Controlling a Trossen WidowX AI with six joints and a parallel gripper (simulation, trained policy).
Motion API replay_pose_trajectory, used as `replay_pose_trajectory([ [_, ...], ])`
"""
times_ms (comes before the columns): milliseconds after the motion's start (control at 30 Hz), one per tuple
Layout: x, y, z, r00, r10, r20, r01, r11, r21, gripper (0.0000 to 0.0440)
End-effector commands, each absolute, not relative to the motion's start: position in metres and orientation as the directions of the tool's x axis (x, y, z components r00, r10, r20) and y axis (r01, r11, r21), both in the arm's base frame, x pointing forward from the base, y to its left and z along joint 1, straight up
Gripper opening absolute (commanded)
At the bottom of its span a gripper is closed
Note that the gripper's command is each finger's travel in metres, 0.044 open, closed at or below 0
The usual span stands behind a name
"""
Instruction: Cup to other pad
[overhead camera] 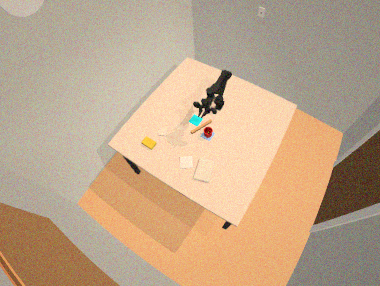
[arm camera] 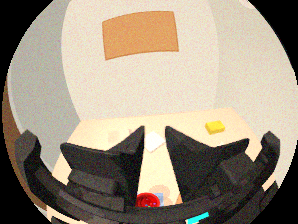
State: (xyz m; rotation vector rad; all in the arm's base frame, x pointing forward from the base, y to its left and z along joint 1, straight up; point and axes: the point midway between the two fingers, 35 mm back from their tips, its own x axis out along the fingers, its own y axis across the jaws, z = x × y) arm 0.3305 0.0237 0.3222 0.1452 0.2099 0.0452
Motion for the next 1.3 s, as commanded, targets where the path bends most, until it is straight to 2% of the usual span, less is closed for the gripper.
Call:
replay_pose_trajectory([
  [0, 0.333, 0.028, 0.326, 0.970, 0.073, -0.231, -0.031, 0.983, 0.181, 0.0100],
  [600, 0.342, 0.045, 0.319, 0.890, 0.114, -0.442, 0.057, 0.933, 0.355, 0.0115],
  [1267, 0.343, 0.061, 0.301, 0.729, 0.131, -0.672, 0.275, 0.843, 0.462, 0.0124],
])
